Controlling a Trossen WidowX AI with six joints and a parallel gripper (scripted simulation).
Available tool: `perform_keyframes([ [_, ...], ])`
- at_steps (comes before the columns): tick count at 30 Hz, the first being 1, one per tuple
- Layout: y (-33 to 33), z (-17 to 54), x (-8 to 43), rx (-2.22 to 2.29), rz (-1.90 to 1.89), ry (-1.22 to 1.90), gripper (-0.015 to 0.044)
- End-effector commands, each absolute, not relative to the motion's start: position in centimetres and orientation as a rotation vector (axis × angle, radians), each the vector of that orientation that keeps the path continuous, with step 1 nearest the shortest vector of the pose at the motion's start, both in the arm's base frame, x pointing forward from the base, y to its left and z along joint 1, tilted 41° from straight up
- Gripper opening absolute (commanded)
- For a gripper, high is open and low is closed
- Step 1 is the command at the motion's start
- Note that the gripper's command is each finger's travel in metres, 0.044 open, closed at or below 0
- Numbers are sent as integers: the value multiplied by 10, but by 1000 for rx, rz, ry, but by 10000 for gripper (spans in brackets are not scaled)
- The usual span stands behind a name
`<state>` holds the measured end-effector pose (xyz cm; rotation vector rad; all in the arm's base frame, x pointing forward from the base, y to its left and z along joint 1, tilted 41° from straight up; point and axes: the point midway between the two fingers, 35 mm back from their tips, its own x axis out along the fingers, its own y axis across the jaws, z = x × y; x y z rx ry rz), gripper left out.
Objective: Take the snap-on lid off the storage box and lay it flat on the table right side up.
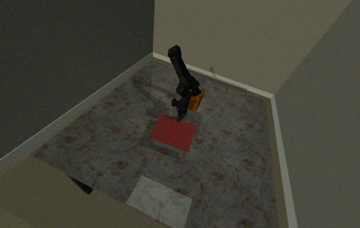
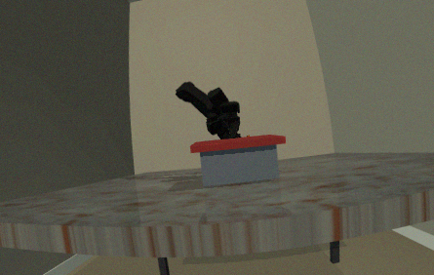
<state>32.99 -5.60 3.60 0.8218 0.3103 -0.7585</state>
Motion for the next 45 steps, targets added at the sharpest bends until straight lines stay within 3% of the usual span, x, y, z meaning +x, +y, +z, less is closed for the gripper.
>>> perform_keyframes([
  [1,-56,36,331,820,-756,312,0],
  [45,-36,60,340,822,-756,312,0],
])
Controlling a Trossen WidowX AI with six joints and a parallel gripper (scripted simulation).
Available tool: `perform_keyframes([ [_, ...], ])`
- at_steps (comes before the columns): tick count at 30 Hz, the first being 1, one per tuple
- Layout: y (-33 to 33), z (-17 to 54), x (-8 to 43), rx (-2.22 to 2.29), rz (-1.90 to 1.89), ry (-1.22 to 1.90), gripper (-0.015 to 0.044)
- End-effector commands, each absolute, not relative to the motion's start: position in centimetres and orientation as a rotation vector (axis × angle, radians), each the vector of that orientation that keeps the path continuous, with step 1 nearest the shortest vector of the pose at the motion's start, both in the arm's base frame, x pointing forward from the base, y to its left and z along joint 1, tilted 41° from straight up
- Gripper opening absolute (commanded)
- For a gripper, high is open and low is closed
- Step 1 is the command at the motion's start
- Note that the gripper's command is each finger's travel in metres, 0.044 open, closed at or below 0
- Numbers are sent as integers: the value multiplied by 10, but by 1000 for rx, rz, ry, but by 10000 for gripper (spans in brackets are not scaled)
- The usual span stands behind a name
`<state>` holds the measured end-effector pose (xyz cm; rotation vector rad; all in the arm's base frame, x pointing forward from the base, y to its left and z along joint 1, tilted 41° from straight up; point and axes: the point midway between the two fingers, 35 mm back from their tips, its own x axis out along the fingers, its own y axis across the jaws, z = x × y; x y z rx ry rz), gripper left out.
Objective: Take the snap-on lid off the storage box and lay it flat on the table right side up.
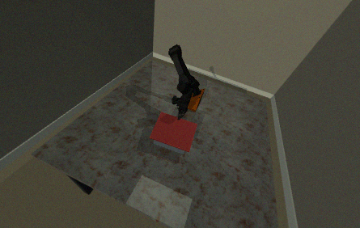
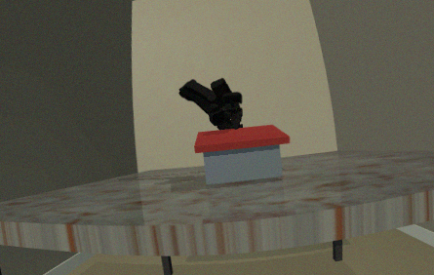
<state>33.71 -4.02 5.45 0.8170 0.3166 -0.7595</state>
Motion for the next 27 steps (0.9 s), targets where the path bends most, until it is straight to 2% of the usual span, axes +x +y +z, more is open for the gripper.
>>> perform_keyframes([
  [1,-35,61,340,822,-756,312,0],
  [27,-14,86,361,823,-755,312,0],
])
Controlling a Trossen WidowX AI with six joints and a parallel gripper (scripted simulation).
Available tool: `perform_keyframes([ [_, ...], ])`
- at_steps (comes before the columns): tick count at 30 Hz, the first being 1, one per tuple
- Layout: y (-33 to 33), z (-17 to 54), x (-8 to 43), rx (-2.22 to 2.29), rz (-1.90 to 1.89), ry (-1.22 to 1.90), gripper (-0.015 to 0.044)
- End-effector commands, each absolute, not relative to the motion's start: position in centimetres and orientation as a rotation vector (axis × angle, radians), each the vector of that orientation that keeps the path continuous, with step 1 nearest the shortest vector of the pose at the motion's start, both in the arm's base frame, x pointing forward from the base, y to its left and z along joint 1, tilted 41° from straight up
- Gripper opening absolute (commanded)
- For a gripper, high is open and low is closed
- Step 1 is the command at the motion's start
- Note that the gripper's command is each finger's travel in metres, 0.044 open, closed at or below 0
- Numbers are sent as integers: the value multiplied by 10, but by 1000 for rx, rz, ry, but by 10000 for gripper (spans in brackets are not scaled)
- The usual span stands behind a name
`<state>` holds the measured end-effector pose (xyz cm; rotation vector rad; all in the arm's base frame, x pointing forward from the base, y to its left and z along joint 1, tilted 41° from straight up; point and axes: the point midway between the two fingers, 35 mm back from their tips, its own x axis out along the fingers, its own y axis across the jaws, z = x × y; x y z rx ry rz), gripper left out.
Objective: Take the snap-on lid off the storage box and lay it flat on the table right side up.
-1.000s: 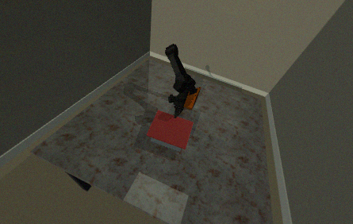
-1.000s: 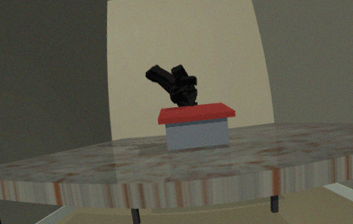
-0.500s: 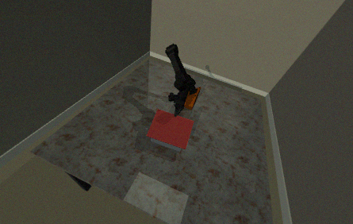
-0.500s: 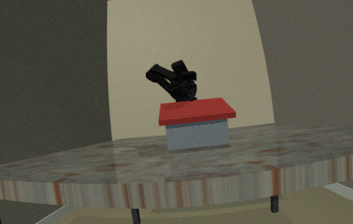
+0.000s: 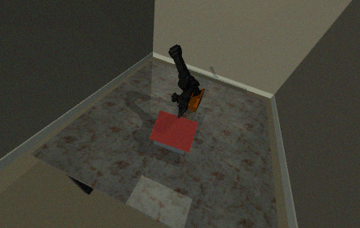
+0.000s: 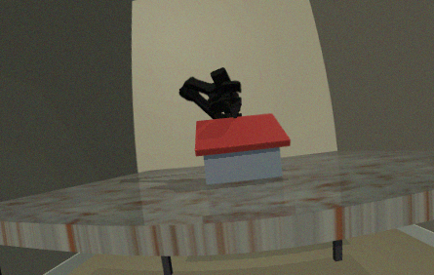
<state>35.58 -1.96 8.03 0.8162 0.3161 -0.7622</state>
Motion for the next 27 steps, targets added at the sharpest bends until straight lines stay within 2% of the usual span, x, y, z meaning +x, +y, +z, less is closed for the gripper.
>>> perform_keyframes([
  [1,-13,87,362,823,-755,312,0],
  [27,7,111,383,824,-755,311,0],
])
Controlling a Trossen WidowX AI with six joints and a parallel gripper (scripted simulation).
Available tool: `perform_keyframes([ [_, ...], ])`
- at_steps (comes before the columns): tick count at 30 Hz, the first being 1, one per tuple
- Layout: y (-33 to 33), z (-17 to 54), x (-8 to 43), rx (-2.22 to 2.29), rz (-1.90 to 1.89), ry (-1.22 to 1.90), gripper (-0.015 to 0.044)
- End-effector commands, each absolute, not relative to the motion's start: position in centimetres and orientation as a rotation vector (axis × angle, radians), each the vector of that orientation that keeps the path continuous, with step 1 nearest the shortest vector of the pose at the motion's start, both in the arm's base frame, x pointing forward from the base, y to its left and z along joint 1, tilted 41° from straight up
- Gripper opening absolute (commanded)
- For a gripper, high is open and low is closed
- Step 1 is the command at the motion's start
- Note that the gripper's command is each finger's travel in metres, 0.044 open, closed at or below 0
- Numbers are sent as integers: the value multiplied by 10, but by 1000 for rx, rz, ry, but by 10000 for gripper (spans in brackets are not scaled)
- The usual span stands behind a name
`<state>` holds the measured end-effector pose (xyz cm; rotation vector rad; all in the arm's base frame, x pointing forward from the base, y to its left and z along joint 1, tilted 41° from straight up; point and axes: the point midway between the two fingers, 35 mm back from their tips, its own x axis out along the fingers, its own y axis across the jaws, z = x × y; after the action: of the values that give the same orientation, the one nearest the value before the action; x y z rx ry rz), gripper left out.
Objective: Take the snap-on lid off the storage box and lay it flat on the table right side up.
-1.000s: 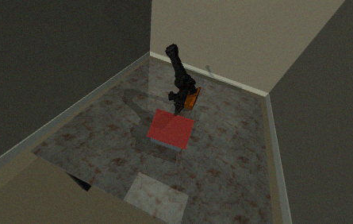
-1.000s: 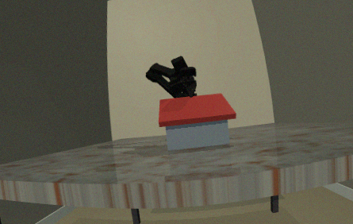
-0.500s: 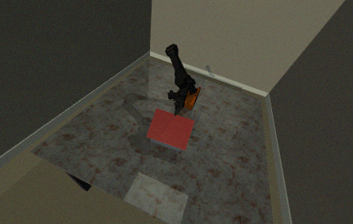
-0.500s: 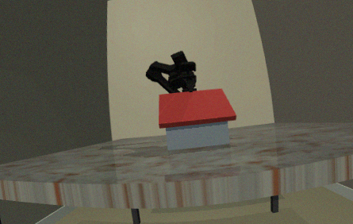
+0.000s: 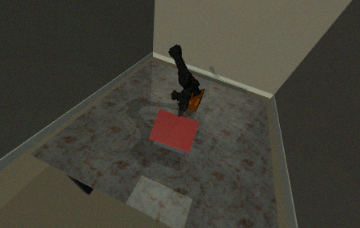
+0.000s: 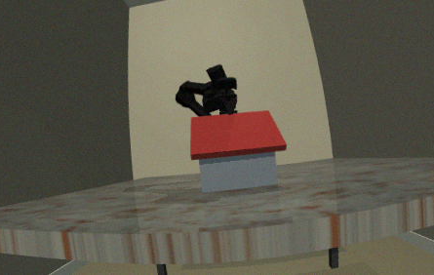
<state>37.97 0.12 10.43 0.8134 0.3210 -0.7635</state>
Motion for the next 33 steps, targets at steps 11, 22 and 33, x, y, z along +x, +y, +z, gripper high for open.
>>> perform_keyframes([
  [11,16,122,384,825,-755,312,0],
  [22,26,133,385,825,-755,312,0],
  [33,13,137,381,824,-755,312,0],
])
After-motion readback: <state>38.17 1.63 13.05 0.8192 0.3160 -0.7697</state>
